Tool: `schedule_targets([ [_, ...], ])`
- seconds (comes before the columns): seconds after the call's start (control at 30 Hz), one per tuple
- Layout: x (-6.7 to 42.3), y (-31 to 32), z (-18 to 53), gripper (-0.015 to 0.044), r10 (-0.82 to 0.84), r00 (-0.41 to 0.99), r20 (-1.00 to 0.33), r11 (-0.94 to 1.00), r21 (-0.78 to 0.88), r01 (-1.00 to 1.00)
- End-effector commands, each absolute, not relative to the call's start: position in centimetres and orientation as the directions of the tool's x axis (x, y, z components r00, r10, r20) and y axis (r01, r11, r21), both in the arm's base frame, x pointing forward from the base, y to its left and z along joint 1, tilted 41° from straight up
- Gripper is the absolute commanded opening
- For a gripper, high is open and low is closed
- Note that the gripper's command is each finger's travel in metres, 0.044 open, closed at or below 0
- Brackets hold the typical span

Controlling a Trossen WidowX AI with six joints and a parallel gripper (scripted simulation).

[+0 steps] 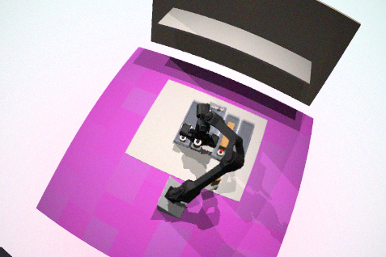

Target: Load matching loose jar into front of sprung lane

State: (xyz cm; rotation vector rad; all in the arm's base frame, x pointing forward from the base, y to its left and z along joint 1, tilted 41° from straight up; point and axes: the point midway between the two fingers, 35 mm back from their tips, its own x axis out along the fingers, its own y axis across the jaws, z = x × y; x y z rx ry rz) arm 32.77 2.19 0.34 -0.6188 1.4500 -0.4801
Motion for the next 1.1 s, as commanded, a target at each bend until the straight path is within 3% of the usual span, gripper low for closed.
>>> schedule_targets([
  [0.0,32.92,2.15,0.42,0.0,-0.65,0.085,-0.756,0.753,-0.655,-0.062],
  [1.07,32.17,2.13,0.31,0.0,-0.65,0.085,-0.756,0.753,-0.655,-0.063],
])
